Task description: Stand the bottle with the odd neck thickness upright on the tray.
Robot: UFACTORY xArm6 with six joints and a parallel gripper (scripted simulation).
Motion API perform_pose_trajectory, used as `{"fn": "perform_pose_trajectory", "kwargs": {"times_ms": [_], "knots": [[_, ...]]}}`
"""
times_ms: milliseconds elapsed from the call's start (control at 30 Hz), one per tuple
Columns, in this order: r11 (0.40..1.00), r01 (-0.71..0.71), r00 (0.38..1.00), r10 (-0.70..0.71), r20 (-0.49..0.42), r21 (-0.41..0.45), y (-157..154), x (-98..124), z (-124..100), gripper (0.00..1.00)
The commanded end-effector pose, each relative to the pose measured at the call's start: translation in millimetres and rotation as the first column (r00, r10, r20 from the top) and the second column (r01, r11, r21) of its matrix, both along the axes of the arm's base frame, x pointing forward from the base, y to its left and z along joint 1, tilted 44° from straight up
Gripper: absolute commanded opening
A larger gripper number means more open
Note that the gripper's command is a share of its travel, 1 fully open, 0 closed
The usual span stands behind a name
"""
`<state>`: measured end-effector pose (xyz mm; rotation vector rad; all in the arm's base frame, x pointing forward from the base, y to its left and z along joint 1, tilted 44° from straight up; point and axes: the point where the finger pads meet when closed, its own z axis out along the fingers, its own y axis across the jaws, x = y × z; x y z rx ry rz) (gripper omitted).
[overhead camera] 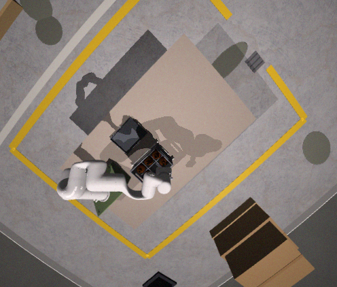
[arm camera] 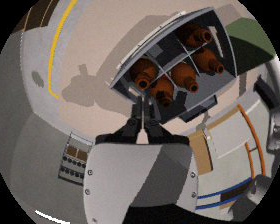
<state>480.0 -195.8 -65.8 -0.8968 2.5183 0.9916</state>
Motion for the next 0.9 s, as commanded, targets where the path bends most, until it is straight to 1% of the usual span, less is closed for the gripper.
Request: {"fn": "perform_pose_trajectory", "kwargs": {"times_ms": [0,67,167,300,533,567,867], "knots": [[1.0,0.002,1.0,-0.002,0.003,-0.003,-2,1,1,0.0],[1.0,0.002,1.0,-0.002,0.003,-0.003,2,2,6,0.0],[1.0,0.002,1.0,-0.002,0.004,-0.003,30,5,34,0.0],[1.0,0.002,1.0,-0.002,0.003,-0.003,54,5,55,0.0],[1.0,0.002,1.0,-0.002,0.003,-0.003,57,5,57,0.0],[1.0,0.002,1.0,-0.002,0.003,-0.003,57,5,57,0.65],[1.0,0.002,1.0,-0.002,0.003,-0.003,57,5,57,0.65]]}}
